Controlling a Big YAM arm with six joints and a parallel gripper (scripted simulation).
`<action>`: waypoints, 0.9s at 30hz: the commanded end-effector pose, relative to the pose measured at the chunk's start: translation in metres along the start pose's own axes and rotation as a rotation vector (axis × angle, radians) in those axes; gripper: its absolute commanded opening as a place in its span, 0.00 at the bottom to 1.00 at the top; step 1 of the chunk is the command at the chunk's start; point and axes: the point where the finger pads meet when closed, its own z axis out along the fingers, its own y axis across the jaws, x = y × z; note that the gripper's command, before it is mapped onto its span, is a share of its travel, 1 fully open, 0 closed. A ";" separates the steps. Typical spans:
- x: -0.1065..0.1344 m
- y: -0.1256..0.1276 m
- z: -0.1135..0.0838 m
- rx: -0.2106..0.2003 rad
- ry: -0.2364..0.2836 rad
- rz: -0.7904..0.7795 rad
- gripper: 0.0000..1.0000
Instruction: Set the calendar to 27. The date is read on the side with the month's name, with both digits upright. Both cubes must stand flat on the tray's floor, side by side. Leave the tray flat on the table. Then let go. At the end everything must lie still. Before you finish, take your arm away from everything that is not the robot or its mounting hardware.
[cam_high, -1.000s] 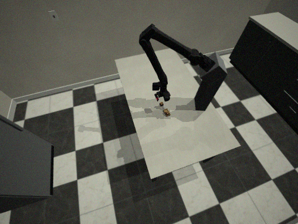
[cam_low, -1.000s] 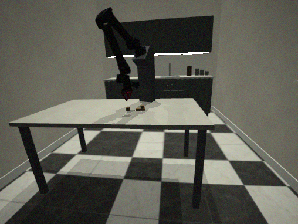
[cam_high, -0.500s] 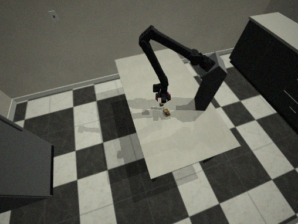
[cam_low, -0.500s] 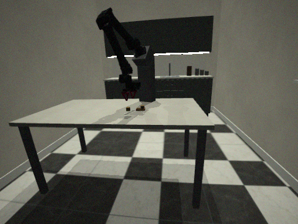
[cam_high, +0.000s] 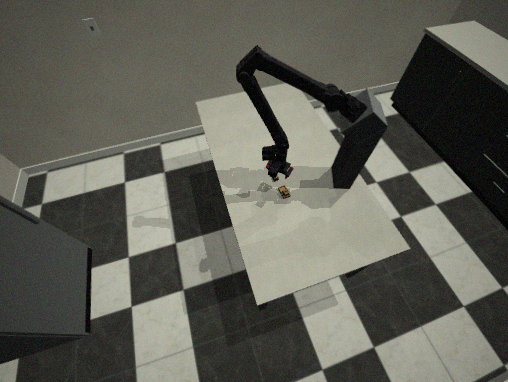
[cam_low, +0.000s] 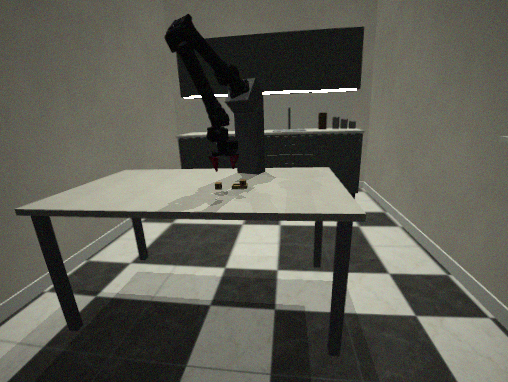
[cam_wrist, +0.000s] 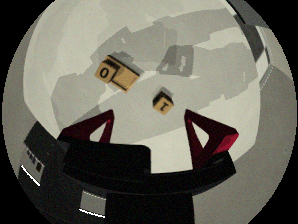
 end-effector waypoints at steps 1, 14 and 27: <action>0.005 0.024 -0.003 -0.029 0.013 0.159 1.00; -0.006 0.035 -0.002 -0.023 0.017 0.571 1.00; -0.017 0.047 -0.002 -0.015 0.017 0.986 1.00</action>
